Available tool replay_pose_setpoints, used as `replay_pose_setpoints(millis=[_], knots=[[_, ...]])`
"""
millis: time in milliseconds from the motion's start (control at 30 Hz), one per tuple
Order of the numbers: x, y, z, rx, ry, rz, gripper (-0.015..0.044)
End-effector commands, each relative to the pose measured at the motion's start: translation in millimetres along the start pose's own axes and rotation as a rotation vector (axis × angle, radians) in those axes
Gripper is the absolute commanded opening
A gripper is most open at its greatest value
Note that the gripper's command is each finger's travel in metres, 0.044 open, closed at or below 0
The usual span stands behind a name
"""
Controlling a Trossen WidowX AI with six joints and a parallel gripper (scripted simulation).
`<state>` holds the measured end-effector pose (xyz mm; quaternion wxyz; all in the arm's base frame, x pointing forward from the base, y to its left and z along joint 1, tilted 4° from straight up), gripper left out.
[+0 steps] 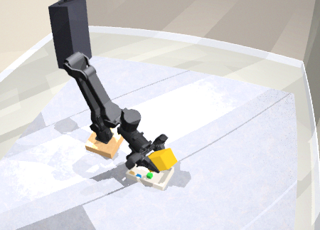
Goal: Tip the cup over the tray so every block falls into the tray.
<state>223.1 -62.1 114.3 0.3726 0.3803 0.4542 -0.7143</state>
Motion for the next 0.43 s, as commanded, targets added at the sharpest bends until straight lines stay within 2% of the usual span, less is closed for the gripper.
replay_pose_setpoints(millis=[0, 400], knots=[[1.0, 0.8, -0.3, 0.002, 0.069, -0.003, 0.0], [3.4, 1.1, -1.1, 0.009, 0.084, 0.031, 0.0]])
Point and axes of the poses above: the point midway between the two fingers, 35 mm back from their tips, its own y axis out along the fingers, its own z axis across the jaws, x = y × z, the point moved 7 cm from there along -y, back along the fingers, and after that the axes turned 4 degrees about -y, right-handed, at the moved point
